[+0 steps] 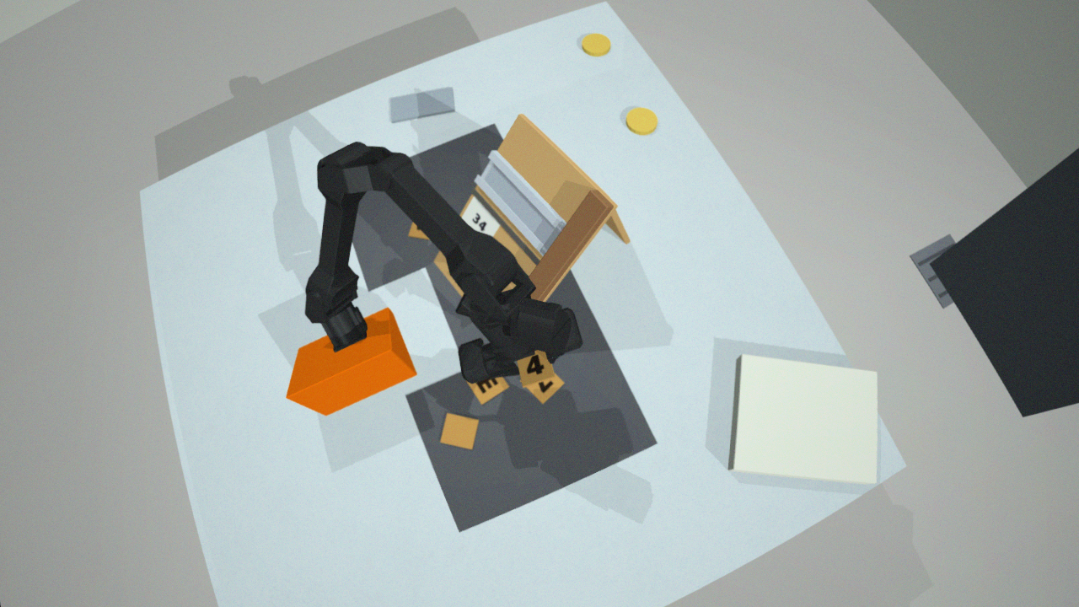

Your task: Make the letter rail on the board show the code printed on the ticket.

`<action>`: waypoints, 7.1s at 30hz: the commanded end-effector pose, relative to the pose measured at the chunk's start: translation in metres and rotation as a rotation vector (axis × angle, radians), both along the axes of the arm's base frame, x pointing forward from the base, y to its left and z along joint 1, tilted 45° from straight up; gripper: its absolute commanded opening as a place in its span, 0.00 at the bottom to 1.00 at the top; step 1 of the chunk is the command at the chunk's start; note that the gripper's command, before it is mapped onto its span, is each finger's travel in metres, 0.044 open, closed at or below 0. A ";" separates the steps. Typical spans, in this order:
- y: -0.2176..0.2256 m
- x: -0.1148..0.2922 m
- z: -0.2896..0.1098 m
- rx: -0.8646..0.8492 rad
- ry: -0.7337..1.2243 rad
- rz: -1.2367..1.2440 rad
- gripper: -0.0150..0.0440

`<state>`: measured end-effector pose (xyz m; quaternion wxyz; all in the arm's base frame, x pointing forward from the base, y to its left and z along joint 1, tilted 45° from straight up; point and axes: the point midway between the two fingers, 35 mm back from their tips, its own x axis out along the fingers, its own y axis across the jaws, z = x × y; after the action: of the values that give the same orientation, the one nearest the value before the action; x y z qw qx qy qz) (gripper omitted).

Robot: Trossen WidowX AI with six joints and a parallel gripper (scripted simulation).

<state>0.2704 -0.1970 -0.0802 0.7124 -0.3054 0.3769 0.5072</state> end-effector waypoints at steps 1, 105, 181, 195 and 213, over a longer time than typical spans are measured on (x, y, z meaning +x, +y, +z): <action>0.003 0.007 0.013 0.000 0.013 -0.074 0.25; 0.264 0.031 0.341 0.960 0.223 -1.065 0.25; 0.245 0.039 0.319 0.960 0.223 -1.065 0.25; 0.240 0.040 0.314 0.959 0.223 -1.065 0.25; 0.234 0.043 0.308 0.959 0.223 -1.065 0.25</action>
<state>0.3132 0.0374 0.2296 0.8764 0.3199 0.2802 0.2260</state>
